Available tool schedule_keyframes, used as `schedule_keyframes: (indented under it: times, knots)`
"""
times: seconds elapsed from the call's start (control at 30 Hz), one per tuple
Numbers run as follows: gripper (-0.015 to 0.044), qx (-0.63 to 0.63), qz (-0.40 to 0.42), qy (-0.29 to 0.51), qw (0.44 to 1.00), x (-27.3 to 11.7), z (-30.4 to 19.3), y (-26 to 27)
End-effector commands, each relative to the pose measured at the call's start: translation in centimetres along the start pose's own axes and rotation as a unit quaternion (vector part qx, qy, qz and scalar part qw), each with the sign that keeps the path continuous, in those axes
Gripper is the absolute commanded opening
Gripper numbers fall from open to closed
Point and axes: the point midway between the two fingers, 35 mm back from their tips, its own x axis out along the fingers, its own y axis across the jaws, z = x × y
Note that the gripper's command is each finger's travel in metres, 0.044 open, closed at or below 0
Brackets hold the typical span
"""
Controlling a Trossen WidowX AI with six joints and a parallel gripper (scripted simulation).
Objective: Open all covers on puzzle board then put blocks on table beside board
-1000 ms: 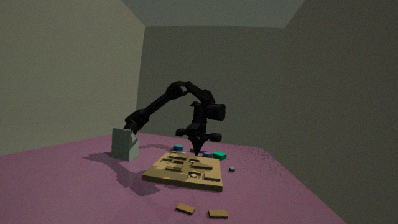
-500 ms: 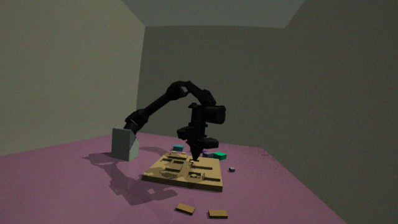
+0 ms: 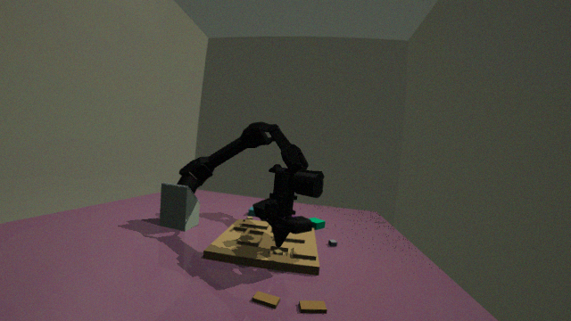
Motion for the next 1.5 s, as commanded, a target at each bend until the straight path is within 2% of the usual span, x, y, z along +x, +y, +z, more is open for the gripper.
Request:
schedule_keyframes:
  times: [0.0,0.83,0.93,1.07,1.2,1.33,1.47]
  knots:
    - [0.0000,0.004,0.001,0.002,1.000,0.3,0.1,0.1]
    - [0.0000,0.003,0.001,0.003,1.000,1.6,0.1,0.3]
    - [0.0000,-0.028,0.001,0.003,1.000,1.6,0.1,0.3]
    - [0.0000,-0.162,0.001,0.002,0.987,1.3,0.0,0.3]
    - [0.0000,-0.347,0.002,0.002,0.938,0.9,0.0,0.3]
    - [0.0000,-0.521,0.002,0.002,0.854,0.6,0.0,0.3]
    - [0.0000,-0.675,0.003,0.001,0.737,0.2,0.0,0.3]
